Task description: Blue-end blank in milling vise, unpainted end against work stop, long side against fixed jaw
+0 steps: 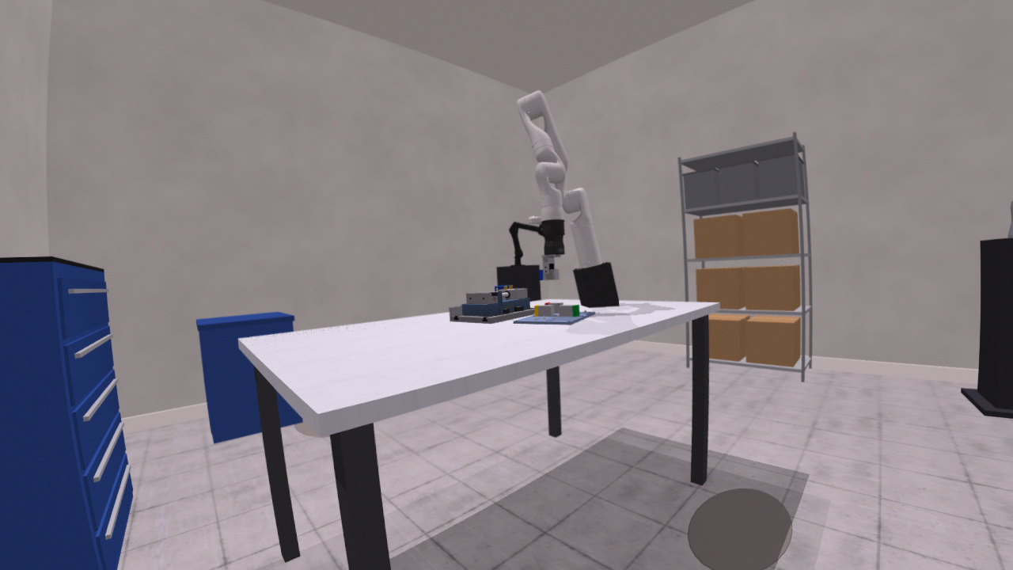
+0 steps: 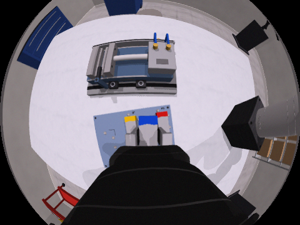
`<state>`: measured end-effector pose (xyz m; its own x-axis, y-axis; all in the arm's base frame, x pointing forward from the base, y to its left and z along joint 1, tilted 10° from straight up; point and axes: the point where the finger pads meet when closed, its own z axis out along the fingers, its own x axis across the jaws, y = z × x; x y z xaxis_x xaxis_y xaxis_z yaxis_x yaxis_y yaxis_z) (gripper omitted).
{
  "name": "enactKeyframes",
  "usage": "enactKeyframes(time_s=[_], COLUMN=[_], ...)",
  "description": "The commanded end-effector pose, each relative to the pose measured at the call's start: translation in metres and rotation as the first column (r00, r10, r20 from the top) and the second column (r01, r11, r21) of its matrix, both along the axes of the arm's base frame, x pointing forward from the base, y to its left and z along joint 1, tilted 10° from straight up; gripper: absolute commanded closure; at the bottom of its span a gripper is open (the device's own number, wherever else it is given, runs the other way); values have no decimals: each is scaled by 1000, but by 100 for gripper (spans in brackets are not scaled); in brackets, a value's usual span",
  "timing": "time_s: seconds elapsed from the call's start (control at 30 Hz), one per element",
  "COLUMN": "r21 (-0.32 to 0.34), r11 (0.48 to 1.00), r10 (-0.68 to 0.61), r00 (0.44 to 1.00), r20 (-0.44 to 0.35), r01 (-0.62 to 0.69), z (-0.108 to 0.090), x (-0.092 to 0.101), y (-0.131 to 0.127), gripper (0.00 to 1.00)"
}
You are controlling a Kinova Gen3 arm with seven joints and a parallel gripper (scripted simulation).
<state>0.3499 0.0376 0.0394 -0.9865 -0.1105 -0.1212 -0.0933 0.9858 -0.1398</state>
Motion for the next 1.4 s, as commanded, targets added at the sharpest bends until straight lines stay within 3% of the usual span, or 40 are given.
enactKeyframes(time_s=[0.0, 1.37], r21=[3, 4], r11=[1000, 1000], r10=[-13, -20], r00=[1000, 1000], r20=[1, 2], r01=[13, 20], z=[3, 23], x=[8, 79], y=[-10, -94], gripper=[100, 100])
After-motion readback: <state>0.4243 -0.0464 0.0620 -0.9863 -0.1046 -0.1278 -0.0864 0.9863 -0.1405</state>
